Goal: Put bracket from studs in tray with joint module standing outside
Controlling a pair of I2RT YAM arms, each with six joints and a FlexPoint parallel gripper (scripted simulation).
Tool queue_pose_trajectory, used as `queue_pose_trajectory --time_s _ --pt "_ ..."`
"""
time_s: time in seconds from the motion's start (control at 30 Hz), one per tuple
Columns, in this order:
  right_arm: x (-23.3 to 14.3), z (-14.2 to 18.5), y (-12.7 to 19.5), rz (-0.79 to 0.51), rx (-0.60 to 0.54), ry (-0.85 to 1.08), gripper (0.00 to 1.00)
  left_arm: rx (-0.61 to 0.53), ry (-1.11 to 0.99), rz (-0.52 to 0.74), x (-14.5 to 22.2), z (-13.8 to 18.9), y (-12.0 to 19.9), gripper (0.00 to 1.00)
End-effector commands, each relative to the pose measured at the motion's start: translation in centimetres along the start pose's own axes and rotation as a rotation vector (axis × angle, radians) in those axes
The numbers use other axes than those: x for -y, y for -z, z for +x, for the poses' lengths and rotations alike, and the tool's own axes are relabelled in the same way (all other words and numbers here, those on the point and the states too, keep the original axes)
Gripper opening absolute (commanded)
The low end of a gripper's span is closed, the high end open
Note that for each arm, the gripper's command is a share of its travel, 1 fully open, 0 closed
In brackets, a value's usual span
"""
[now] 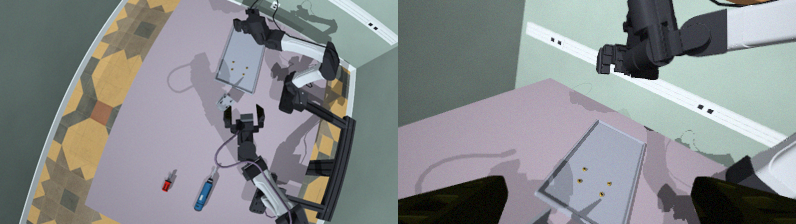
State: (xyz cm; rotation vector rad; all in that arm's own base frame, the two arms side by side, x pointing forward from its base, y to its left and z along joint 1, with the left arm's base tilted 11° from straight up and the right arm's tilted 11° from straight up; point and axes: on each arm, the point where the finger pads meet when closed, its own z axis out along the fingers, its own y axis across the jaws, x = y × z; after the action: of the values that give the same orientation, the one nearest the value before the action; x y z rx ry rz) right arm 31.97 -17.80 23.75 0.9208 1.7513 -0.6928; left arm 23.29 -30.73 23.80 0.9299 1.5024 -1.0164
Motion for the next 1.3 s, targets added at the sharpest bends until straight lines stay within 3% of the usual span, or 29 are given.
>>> queue_pose_trajectory --time_s 0.0,0.2,0.43,0.6,1.07,1.13,1.27 --pt "-1.2 -0.8 1.3 -0.123 0.03 0.079 1.0 -0.132 -0.061 0.098 1.3 1.5 1.3 1.0" --pt "-3.2 4.7 5.4 -0.4 -0.026 0.381 1.0 -0.202 -0.179 0.121 -0.1 0.1 5.5 1.0" --pt "-5.2 8.3 9.4 -0.668 -0.04 0.638 1.0 -0.262 -0.247 0.13 -1.2 -0.3 7.7 1.0" --pt "-5.9 10.3 10.7 -0.774 -0.065 0.754 1.0 -0.291 -0.26 0.142 -1.6 -0.1 8.3 1.0" --pt "-10.5 18.2 19.2 -1.369 -0.102 1.339 1.0 -0.383 -0.364 0.17 -2.7 -0.7 11.6 1.0" --pt "-10.5 18.2 19.2 -1.369 -0.102 1.339 1.0 -0.383 -0.364 0.17 -2.7 -0.7 11.6 1.0" --pt "-11.7 20.1 21.0 -1.498 -0.12 1.47 1.0 -0.392 -0.378 0.164 -3.1 -1.1 11.9 1.0"
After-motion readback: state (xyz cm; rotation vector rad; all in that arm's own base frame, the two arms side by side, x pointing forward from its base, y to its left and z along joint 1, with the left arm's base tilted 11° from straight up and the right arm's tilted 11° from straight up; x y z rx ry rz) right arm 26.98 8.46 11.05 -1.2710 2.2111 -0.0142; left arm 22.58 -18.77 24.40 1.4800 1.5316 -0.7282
